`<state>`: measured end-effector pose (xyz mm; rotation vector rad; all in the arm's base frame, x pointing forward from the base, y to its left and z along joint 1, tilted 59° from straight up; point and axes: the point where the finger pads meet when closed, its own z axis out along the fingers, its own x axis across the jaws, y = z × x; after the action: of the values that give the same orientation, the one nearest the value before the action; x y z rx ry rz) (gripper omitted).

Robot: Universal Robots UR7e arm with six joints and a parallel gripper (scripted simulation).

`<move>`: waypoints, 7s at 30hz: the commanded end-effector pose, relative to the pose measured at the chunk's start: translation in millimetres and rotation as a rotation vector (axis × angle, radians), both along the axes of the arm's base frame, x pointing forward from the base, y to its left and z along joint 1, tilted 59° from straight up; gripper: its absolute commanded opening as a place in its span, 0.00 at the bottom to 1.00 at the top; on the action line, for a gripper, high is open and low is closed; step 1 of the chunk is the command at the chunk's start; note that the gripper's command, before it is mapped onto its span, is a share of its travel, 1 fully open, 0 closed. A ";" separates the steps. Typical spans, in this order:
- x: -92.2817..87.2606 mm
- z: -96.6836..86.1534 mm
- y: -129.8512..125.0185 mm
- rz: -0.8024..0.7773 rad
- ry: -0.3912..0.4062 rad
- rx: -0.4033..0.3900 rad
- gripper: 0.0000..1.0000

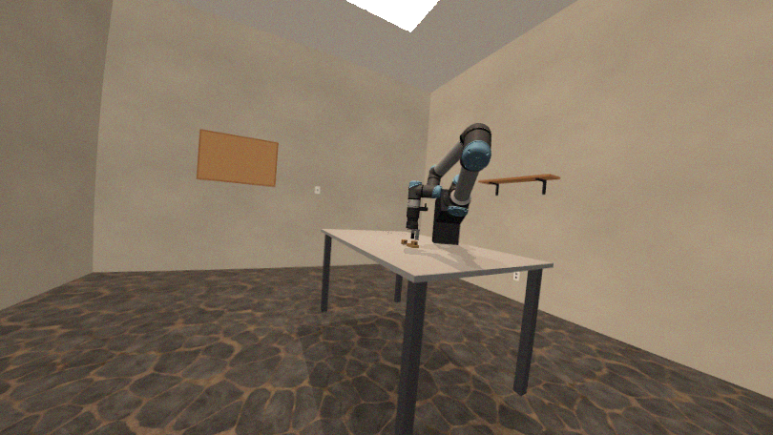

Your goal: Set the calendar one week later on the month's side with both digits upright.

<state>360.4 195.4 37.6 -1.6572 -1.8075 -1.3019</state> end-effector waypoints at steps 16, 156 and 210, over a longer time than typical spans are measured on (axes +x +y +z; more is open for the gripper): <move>-1.6 -0.7 1.3 0.000 0.004 0.003 0.87; -0.5 0.1 0.8 0.000 0.001 0.001 0.87; 6.6 -13.8 23.0 0.001 0.003 0.003 0.87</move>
<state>365.1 215.1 25.2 -1.6534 -1.8028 -1.2963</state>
